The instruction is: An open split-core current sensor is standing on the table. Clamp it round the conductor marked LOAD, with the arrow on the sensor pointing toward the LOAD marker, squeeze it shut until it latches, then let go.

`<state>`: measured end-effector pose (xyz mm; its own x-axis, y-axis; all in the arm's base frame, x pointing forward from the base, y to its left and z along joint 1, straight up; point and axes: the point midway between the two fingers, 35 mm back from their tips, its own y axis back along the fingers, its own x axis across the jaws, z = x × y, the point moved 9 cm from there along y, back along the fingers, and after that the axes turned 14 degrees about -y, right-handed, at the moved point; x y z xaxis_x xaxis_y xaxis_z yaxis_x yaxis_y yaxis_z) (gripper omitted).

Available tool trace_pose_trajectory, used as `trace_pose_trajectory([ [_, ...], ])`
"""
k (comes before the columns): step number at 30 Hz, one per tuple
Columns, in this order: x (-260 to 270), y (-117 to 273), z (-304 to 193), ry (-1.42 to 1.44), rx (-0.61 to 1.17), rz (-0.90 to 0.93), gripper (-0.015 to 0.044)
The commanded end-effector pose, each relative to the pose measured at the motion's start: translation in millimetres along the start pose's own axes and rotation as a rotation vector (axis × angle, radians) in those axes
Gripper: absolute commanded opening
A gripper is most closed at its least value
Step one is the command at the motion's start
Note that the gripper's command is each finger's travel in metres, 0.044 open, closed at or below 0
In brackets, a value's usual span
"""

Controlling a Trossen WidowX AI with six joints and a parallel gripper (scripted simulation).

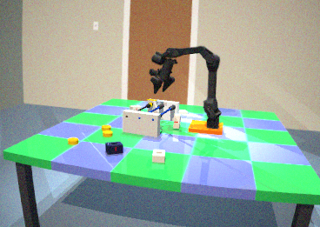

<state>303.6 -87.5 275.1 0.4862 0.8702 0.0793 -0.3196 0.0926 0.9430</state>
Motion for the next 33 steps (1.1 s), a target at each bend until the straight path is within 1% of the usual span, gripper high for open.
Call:
trace_pose_trajectory([
  [1,22,-2,-51,0.137,0.119,0.006,0.044],
  [6,34,-4,-122,0.315,0.279,-0.006,0.044],
  [8,34,-5,-139,0.36,0.317,-0.012,0.044],
  [17,34,-8,-142,0.365,0.322,-0.013,0.044],
  [33,33,-33,-148,0.365,0.322,-0.013,0.044],
])
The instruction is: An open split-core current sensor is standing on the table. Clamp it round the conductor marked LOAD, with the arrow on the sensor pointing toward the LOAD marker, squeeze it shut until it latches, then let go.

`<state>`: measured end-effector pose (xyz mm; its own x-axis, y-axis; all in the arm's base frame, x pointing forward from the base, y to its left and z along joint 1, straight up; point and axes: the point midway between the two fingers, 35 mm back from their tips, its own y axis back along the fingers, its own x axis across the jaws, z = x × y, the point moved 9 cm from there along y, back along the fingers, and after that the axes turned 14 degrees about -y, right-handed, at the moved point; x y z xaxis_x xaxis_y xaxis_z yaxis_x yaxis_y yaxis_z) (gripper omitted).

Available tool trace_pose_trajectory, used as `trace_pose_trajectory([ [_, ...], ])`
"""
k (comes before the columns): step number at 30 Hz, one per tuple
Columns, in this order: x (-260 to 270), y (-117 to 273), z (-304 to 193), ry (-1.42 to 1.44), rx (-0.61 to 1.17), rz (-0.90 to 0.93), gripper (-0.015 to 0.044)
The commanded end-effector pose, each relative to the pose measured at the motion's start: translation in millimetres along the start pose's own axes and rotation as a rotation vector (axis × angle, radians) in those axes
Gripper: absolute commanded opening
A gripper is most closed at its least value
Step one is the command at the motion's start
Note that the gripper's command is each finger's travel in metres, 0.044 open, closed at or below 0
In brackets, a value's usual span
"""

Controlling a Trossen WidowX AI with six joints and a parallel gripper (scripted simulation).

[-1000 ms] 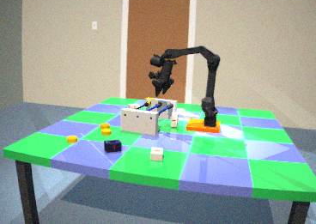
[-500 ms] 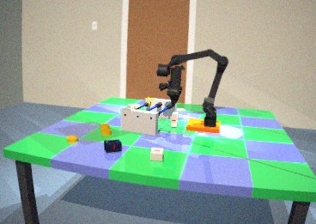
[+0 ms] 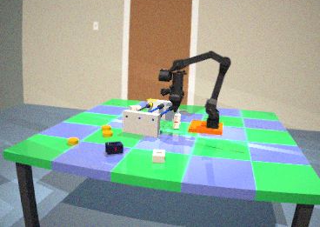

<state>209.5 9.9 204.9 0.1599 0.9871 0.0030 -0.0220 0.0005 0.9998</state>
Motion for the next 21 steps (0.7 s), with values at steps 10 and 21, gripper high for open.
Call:
trace_pose_trajectory([
  [10,0,-22,-1,0.007,0.002,0.0,0.044],
  [21,0,-38,-2,0.007,0.002,0.0,0.044],
])
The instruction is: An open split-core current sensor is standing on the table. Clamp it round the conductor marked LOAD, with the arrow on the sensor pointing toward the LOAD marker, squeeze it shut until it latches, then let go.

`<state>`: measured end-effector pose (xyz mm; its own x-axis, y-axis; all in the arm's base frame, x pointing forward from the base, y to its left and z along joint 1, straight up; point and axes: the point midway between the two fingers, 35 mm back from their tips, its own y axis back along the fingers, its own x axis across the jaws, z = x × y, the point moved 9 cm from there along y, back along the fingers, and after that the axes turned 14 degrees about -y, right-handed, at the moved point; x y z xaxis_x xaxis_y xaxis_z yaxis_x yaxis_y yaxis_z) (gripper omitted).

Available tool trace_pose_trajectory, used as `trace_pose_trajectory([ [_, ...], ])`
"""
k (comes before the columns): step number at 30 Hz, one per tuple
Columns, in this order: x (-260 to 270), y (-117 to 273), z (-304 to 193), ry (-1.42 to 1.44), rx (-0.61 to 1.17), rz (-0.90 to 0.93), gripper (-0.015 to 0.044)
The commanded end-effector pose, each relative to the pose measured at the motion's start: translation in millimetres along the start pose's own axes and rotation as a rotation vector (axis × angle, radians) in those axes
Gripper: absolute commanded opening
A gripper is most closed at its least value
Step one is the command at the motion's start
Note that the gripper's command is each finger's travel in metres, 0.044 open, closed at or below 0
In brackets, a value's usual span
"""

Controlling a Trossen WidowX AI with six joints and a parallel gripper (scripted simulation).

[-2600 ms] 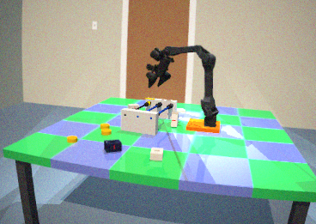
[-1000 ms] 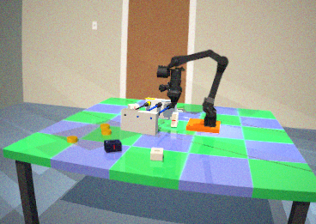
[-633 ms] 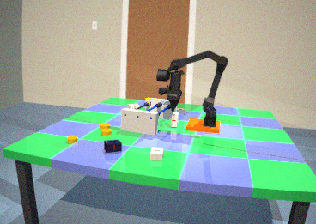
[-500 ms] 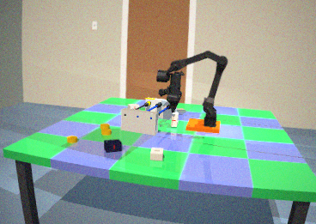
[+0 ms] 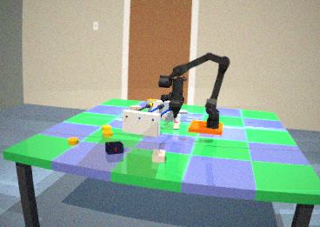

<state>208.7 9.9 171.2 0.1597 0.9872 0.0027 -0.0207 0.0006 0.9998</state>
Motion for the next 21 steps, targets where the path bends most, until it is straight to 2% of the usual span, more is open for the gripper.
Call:
trace_pose_trajectory([
  [1,0.0,0.0,0.0,0.0,0.0,0.0,0.0414],
  [4,0.0,0.0,0.0,0.0,0.0,0.0,0.0335],
  [18,0.0,0.0,0.0,0.0,0.0,0.0,0.0242],
  [21,0.2,4.2,0.9,0.0,0.0,0.0,0.0163],
])
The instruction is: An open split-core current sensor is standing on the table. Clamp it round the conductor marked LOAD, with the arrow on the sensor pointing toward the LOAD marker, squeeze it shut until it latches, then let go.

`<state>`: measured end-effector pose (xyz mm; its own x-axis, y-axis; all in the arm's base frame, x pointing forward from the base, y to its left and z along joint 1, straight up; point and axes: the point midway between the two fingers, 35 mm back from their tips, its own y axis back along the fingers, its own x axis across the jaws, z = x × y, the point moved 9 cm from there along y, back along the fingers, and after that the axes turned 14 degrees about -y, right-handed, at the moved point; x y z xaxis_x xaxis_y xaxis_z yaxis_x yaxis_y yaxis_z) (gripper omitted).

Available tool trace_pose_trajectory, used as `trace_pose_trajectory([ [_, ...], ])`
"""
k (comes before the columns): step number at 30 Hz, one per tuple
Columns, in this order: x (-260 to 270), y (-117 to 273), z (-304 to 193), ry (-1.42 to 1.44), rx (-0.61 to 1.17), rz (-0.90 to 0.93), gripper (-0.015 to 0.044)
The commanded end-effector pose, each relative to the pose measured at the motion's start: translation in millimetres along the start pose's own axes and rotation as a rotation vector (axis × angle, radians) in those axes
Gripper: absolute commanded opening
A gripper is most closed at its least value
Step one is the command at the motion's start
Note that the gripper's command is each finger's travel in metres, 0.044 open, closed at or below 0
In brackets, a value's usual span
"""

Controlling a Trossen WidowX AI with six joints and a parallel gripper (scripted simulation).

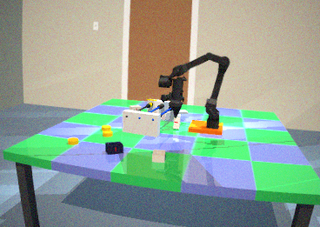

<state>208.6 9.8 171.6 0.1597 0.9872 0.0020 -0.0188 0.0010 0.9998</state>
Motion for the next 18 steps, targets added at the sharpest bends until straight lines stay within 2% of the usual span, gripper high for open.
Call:
trace_pose_trajectory([
  [1,0,7,1,0.0,-0.002,0.001,0.0137],
  [6,1,28,5,0.002,-0.002,0.001,0.0005],
  [18,1,82,4,0.005,-0.001,0.001,0.0],
])
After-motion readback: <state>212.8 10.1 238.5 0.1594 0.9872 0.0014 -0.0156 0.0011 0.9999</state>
